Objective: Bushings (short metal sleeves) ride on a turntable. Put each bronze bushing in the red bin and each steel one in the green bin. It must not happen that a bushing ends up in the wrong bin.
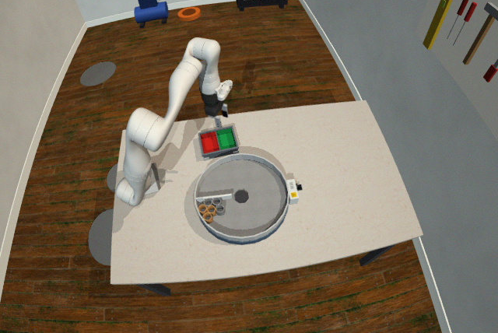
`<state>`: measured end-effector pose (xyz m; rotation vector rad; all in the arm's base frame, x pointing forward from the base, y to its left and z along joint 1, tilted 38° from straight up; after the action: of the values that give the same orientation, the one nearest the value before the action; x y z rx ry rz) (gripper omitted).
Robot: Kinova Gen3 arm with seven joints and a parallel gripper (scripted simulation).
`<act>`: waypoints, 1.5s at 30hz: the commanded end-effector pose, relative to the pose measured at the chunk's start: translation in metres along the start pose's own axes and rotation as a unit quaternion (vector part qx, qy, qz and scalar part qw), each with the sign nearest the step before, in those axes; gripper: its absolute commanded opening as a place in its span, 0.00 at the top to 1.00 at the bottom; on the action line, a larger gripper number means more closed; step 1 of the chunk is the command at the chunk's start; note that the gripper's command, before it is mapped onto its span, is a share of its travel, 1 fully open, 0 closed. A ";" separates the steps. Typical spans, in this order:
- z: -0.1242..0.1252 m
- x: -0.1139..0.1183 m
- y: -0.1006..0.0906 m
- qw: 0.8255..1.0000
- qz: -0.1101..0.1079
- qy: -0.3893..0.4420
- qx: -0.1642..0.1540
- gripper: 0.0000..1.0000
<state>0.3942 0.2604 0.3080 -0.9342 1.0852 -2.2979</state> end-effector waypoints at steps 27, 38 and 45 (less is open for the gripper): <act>0.000 0.000 -0.001 1.000 0.001 0.000 0.000 0.00; 0.000 0.000 -0.001 1.000 0.001 0.000 0.000 0.00; 0.009 0.033 0.027 0.998 0.000 -0.060 -0.001 0.66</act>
<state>0.3828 0.2349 0.2995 -1.0368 1.0499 -2.2497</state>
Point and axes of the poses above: the point where the finger pads meet when closed, its own y axis out along the fingers, its own x axis across the jaws, z = x × y, the point moved 7 cm from there along -y, back along the fingers, and after that the axes turned 8 degrees about y, right-handed, at the moved point
